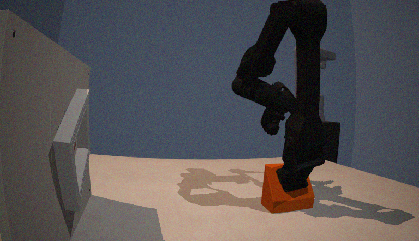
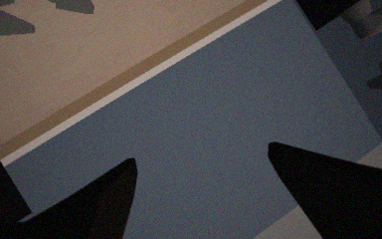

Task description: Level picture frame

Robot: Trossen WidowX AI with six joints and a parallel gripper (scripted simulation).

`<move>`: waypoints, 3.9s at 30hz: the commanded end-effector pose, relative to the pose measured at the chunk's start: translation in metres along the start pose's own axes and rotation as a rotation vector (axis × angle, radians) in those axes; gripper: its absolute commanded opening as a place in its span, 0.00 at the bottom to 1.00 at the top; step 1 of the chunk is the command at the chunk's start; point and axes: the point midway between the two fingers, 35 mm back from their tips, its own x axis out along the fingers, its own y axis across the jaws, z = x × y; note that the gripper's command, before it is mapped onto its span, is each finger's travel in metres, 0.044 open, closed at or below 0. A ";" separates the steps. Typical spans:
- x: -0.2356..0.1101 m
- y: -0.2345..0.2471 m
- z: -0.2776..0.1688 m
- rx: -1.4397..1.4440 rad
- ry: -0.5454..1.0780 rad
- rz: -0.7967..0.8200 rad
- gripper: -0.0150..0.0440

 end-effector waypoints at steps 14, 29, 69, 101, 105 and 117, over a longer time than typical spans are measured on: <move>-0.149 -0.012 0.007 1.186 -0.744 -0.369 0.69; -0.308 0.078 0.010 1.526 -2.072 0.333 0.69; -0.357 0.263 -0.043 0.403 -2.000 2.078 0.69; -0.357 0.263 -0.043 0.403 -2.000 2.078 0.69; -0.357 0.263 -0.043 0.403 -2.000 2.078 0.69; -0.357 0.263 -0.043 0.403 -2.000 2.078 0.69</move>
